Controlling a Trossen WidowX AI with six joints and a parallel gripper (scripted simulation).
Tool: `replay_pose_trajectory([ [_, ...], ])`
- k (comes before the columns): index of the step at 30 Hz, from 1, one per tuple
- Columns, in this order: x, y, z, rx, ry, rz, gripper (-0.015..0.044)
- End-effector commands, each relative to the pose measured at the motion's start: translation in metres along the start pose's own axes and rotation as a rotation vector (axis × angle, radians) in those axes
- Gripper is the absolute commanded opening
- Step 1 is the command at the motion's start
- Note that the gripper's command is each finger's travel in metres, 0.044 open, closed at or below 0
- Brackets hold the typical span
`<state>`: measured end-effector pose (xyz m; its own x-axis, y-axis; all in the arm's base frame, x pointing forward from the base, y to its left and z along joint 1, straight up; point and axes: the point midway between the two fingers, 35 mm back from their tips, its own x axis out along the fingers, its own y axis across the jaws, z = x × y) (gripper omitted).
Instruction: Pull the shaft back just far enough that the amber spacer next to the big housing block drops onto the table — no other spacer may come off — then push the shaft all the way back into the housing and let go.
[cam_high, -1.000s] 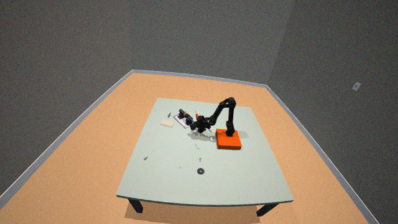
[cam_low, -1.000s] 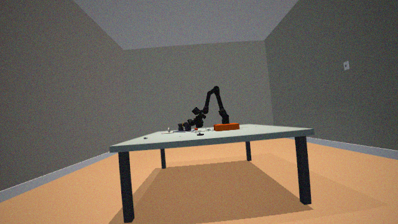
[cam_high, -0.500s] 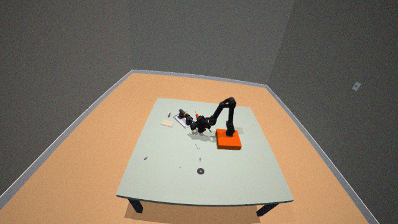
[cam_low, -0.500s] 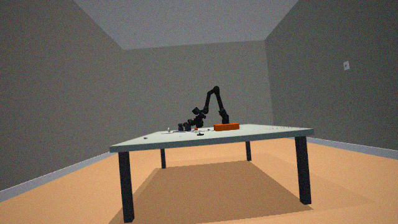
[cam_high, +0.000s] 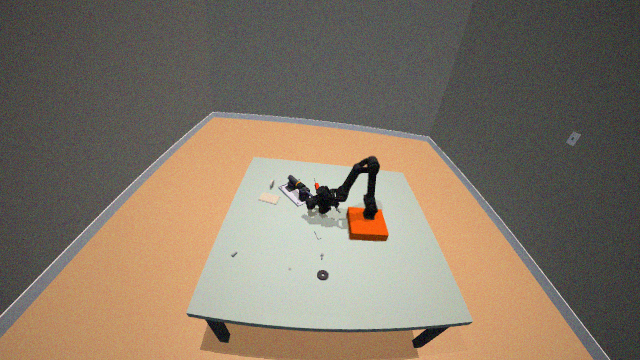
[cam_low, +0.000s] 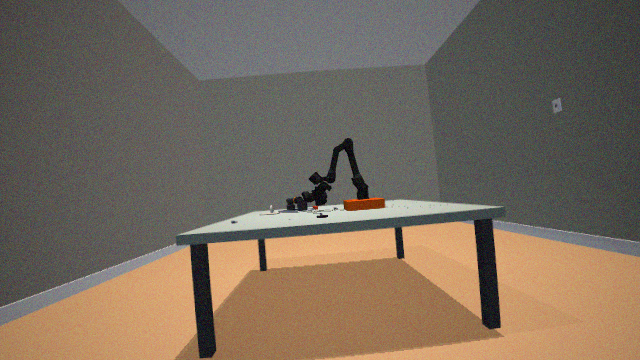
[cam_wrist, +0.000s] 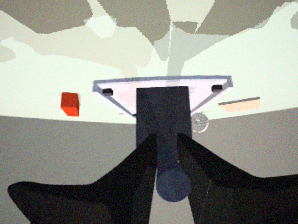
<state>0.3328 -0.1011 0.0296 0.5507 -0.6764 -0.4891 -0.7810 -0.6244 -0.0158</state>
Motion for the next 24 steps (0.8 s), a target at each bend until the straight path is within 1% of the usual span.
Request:
replay_pose_trajectory([
  [1, -0.0006, 0.0006, 0.001, 0.001, -0.001, 0.001, 0.0],
  [24, -0.0024, 0.0006, 0.002, 0.001, -0.001, 0.001, 0.0],
])
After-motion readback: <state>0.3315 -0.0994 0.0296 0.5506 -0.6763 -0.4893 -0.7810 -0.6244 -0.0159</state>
